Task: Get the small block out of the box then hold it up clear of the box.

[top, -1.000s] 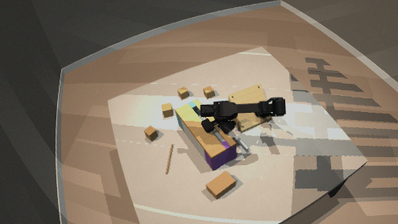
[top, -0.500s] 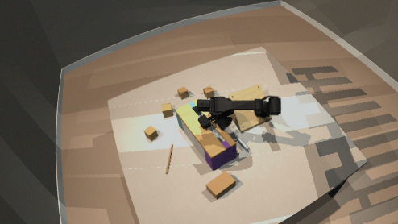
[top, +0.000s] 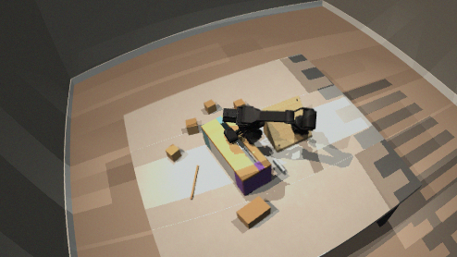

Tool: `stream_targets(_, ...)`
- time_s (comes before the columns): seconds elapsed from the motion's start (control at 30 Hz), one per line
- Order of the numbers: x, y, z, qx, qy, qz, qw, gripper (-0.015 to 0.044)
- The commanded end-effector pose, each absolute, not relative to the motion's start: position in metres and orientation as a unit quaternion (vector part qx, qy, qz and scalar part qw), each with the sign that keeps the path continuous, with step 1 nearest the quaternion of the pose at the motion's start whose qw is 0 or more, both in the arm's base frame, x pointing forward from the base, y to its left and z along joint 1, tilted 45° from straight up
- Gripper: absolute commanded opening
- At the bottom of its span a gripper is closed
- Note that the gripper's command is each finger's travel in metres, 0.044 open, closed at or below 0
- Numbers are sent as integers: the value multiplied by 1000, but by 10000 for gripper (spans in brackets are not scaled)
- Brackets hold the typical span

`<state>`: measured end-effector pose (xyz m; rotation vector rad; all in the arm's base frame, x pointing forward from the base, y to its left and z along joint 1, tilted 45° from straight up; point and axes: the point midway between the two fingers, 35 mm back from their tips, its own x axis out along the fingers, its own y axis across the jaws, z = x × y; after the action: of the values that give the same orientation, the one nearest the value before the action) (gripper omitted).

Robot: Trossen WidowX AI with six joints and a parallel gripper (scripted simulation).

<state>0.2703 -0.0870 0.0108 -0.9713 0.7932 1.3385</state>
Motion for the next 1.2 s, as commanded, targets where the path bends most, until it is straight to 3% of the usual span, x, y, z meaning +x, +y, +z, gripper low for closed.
stream_targets(0.0,271,-93,5,-422,344,580,606,400)
stream_targets(1.17,278,-151,-31,-423,345,579,606,400)
